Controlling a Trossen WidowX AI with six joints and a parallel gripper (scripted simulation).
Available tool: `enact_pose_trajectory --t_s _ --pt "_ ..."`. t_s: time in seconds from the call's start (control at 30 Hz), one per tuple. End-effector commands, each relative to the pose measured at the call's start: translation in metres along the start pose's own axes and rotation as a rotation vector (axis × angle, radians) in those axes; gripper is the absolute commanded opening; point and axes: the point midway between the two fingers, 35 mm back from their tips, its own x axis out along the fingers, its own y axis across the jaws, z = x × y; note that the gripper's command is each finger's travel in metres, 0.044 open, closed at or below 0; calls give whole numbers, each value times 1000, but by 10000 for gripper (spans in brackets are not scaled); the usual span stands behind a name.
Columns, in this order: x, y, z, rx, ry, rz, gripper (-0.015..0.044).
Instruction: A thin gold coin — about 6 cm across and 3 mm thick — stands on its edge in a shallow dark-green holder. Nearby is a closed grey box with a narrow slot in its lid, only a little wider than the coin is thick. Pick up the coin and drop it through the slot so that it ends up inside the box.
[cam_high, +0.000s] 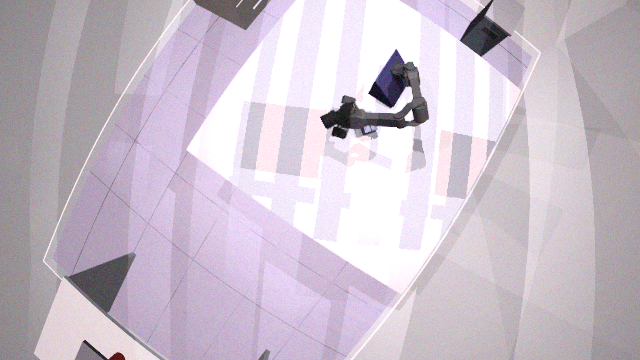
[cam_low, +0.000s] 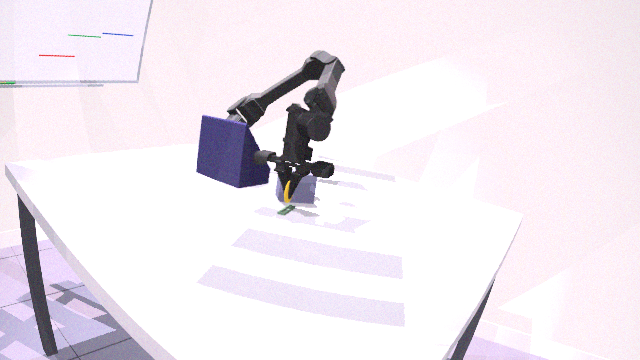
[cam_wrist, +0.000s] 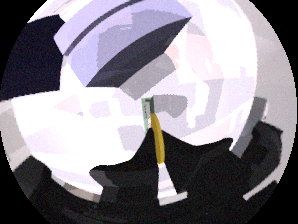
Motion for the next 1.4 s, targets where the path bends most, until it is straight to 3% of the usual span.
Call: enact_pose_trajectory --t_s 0.0,0.87,1.37 --pt "-12 -1 -1 -7 6 1 0" --pt "-73 1 1 -1 4 2 0" --pt "-73 -4 2 487 5 1 0"
